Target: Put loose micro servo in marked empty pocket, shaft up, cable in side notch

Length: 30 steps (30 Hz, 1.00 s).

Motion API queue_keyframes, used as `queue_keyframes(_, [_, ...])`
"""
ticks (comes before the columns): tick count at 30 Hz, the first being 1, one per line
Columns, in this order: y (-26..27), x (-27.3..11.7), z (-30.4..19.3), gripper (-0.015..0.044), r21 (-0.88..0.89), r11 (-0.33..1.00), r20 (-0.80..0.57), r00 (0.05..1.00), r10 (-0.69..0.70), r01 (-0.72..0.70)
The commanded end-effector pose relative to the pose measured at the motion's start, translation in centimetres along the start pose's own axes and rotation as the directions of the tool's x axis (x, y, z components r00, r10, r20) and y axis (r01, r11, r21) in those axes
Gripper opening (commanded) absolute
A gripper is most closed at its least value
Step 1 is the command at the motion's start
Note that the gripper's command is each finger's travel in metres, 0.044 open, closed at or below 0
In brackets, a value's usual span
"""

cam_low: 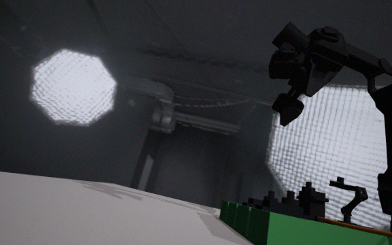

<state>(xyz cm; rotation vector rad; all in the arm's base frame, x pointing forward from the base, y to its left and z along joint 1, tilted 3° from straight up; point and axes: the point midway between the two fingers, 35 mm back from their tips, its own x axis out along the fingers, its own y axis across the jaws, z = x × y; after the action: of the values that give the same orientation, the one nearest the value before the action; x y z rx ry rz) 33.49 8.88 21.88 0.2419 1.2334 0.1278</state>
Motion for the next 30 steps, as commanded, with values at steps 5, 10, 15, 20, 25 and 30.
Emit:
queue_keyframes(5, [-2.4, 0.5, -1.7, 0.044, -0.276, 0.96, -0.048, 0.997, -0.06, 0.045])
queue_keyframes(10, [-3.7, 0.9, -2.8, 0.044, -0.43, 0.902, -0.083, 0.992, -0.091, 0.047])
queue_keyframes(15, [-4.9, 1.3, -3.9, 0.044, -0.572, 0.82, -0.119, 0.986, -0.12, 0.031])
queue_keyframes(20, [-6.1, 1.6, -5.1, 0.044, -0.696, 0.718, -0.156, 0.977, -0.148, -0.003])
queue_keyframes(25, [-7.2, 1.9, -6.3, 0.044, -0.8, 0.598, -0.194, 0.966, -0.173, -0.053])
queue_keyframes(30, [-8.2, 2.2, -7.5, 0.044, -0.877, 0.465, -0.232, 0.953, -0.196, -0.118])
